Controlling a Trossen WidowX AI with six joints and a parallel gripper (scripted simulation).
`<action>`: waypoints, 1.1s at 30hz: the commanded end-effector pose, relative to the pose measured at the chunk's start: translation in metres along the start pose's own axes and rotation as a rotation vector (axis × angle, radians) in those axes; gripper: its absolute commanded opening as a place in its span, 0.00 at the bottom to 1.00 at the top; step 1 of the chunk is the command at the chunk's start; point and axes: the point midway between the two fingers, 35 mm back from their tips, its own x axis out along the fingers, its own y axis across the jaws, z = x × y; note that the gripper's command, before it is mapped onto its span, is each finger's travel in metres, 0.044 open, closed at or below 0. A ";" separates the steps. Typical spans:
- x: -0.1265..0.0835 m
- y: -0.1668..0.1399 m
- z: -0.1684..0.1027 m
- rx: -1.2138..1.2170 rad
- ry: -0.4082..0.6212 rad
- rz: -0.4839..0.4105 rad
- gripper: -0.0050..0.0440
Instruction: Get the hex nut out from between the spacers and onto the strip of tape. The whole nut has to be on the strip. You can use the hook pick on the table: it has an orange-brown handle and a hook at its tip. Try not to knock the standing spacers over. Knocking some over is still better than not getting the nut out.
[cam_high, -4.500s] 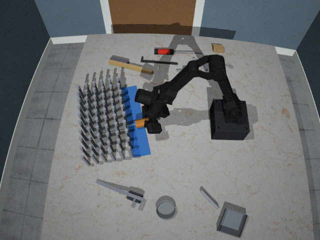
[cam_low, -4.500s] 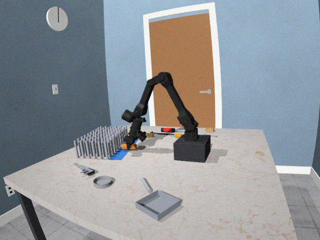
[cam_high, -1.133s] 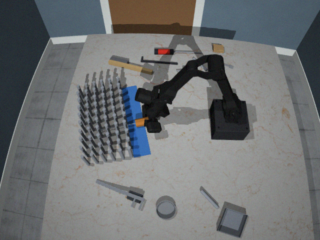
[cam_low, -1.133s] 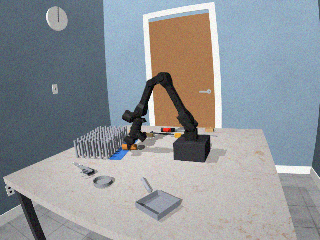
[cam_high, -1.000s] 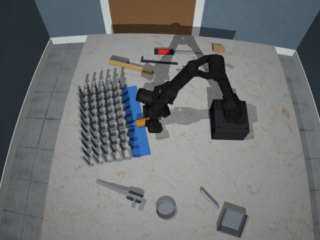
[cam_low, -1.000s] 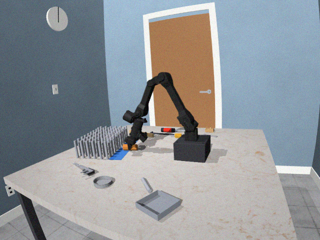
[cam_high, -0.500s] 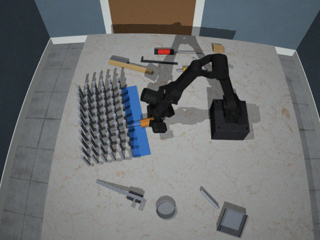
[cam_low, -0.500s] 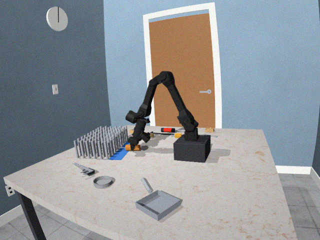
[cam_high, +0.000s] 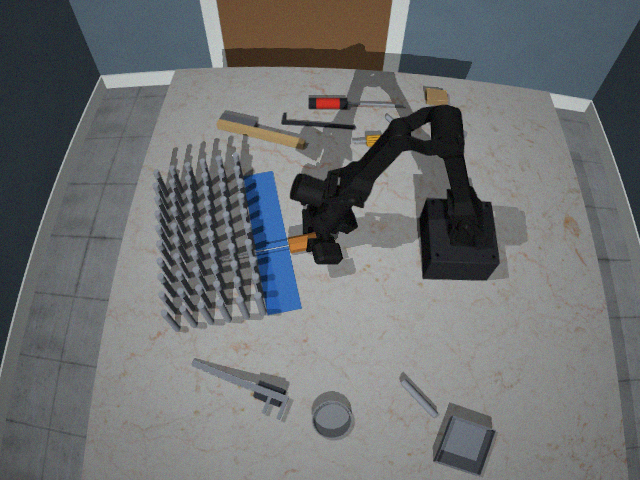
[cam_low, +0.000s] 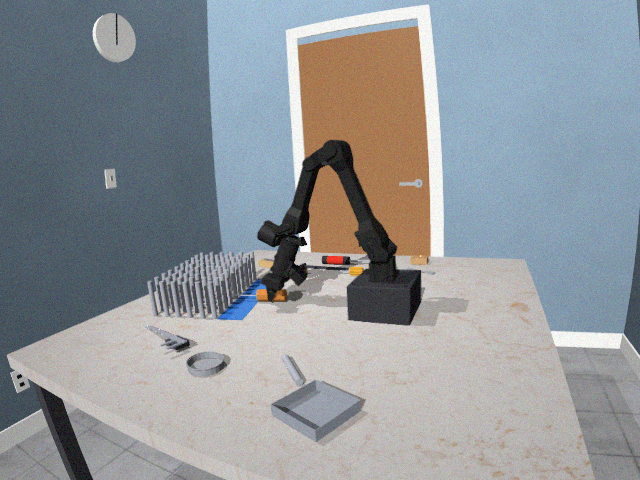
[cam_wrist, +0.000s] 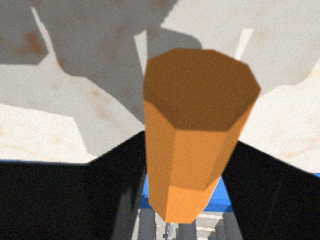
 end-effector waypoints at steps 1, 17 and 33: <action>-0.010 0.004 -0.006 -0.003 0.041 0.010 0.00; -0.017 0.004 0.014 -0.004 0.040 0.010 0.00; -0.025 0.004 0.034 -0.004 0.038 0.010 0.00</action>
